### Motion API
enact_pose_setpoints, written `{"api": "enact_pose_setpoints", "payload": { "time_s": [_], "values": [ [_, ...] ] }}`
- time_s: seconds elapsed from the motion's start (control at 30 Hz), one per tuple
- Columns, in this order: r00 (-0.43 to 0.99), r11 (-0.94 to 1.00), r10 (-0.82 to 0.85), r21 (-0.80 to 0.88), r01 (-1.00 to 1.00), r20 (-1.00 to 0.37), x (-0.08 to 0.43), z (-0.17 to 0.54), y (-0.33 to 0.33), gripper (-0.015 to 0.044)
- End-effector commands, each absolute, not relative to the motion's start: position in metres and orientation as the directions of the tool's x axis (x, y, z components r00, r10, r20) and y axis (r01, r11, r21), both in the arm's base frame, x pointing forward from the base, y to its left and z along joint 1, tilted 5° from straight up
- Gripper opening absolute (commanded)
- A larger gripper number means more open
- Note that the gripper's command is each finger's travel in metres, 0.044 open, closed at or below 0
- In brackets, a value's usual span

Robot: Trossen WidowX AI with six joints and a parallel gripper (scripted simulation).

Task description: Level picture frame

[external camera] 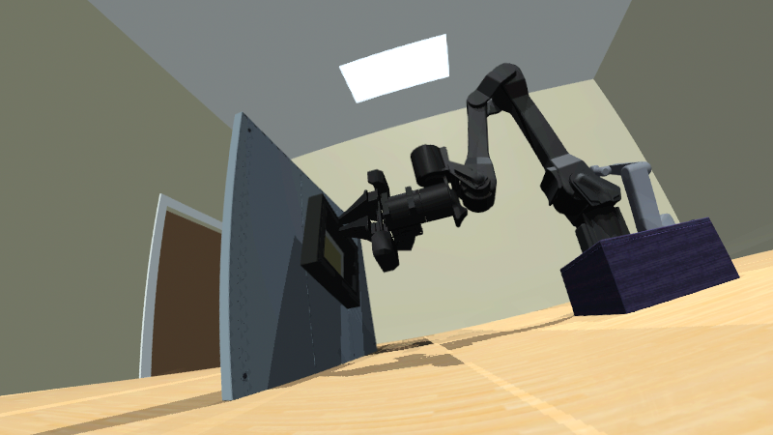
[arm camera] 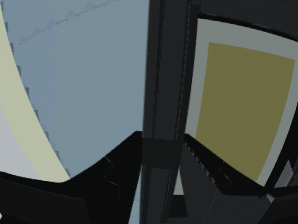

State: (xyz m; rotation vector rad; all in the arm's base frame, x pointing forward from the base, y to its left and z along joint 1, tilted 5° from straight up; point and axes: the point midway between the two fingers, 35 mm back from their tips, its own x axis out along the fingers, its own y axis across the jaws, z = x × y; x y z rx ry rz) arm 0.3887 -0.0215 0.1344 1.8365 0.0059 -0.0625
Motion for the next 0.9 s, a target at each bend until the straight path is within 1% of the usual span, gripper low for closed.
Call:
{"api": "enact_pose_setpoints", "payload": {
  "time_s": [0.0, 0.23, 0.37, 0.87],
  "values": [
    [0.999, -0.259, -0.029, 0.965, 0.037, -0.046, 0.3887, 0.1342, -0.0214, 0.0000],
    [0.999, -0.259, -0.029, 0.965, 0.037, -0.046, 0.3887, 0.1340, -0.0214, 0.0000],
    [0.999, -0.197, -0.029, 0.980, 0.039, -0.046, 0.3887, 0.1339, -0.0213, 0.0000],
    [0.999, -0.125, -0.029, 0.991, 0.042, -0.046, 0.3887, 0.1337, -0.0210, 0.0000]
  ]
}}
